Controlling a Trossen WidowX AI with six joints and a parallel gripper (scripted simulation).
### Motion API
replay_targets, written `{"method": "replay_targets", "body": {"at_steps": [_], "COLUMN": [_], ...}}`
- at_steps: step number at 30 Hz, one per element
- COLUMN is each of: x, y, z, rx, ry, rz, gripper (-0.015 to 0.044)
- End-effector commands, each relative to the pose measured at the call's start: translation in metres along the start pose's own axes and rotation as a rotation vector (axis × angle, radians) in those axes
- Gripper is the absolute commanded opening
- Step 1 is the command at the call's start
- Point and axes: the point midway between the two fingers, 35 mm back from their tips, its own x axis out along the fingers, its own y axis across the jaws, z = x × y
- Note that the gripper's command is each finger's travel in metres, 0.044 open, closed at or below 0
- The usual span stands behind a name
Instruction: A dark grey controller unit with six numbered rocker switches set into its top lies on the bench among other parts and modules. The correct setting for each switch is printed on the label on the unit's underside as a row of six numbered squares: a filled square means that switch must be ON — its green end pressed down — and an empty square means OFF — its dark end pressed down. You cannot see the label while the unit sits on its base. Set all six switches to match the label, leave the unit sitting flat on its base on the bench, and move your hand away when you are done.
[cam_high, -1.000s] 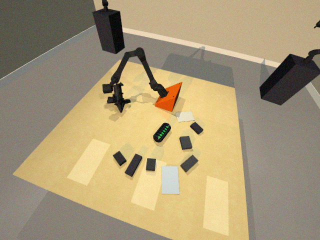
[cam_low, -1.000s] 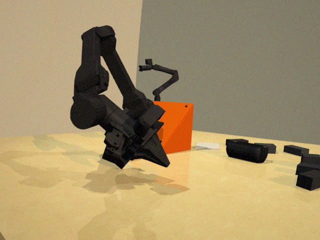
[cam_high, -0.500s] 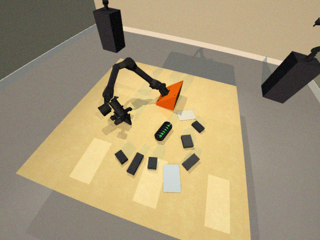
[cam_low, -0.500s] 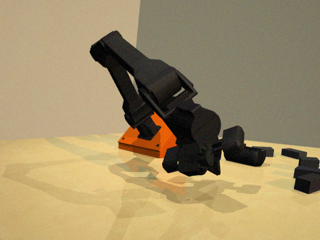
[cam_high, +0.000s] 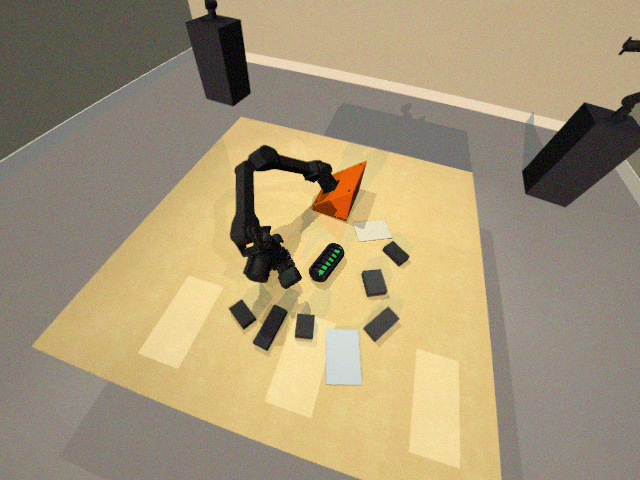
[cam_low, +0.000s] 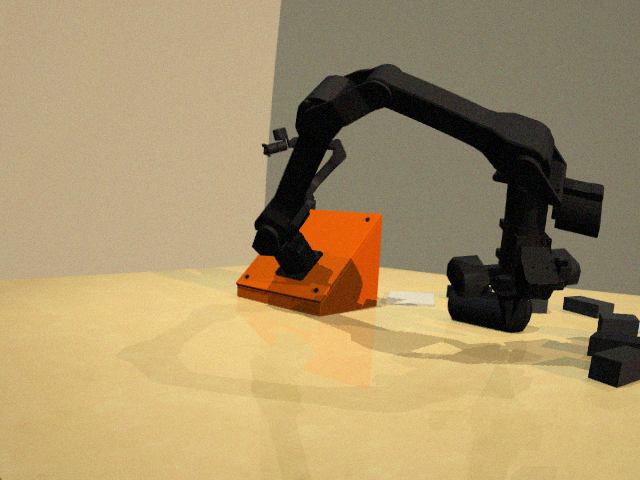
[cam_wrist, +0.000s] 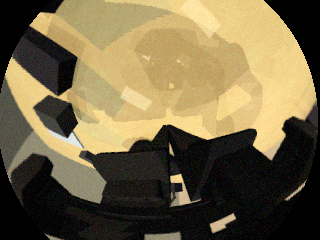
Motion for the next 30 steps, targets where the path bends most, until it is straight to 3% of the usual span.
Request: {"method": "replay_targets", "body": {"at_steps": [1,8,18,30], "x": [0.005,0.013,0.022,0.032], "y": [0.027,0.076,0.101,0.103], "z": [-0.02,-0.063,-0.123,-0.122], "rx": [-0.087,-0.279,-0.468,-0.473], "ry": [-0.091,-0.332,-0.464,-0.465], "rz": [-0.111,-0.299,-0.431,-0.449], "gripper": [0.0,0.0,0.0,0.0]}}
